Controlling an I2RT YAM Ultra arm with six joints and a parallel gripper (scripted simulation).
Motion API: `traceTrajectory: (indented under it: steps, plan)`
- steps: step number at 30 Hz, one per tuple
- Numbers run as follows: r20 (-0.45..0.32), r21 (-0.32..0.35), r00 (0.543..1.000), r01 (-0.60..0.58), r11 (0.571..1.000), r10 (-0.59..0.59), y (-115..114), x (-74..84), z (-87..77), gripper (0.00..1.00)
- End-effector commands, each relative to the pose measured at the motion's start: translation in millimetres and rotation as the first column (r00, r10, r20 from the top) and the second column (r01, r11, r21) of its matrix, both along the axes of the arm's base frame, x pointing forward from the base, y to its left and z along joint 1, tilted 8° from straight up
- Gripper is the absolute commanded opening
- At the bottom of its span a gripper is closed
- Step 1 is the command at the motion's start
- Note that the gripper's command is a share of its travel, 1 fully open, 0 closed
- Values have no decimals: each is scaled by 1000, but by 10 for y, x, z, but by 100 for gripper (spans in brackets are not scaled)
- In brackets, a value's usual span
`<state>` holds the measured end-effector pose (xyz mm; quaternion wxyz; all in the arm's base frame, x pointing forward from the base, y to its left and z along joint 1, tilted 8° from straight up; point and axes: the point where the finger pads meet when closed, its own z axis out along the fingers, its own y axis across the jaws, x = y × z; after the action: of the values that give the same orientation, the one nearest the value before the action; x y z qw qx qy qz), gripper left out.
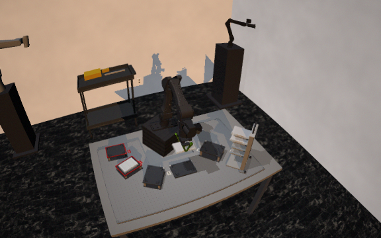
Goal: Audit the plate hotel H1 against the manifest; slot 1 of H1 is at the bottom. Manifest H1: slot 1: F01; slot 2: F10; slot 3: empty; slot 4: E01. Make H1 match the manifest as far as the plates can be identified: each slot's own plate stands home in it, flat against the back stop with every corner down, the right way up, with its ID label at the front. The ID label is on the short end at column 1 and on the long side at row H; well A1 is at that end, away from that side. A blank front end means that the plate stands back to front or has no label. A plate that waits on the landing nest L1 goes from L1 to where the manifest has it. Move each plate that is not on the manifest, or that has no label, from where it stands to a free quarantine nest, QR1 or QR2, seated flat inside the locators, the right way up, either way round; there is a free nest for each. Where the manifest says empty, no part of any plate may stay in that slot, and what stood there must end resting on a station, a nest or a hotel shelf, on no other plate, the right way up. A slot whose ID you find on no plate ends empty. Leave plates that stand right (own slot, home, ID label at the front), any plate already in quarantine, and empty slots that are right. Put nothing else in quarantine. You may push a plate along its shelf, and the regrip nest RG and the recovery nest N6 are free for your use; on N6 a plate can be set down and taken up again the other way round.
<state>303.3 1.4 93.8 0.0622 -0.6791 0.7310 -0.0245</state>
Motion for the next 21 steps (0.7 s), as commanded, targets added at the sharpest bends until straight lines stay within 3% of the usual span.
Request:
traceTrajectory:
  steps: [1, 6, 21]
  plan:
    - [5, 8, 1000, -3, 1000, 3, 10, -32, 167, 86]
    - [5, 8, 1000, -3, 1000, 3, 10, -33, 179, 86]
    - [-10, 35, 979, 202, 979, -201, 473, 29, 215, 86]
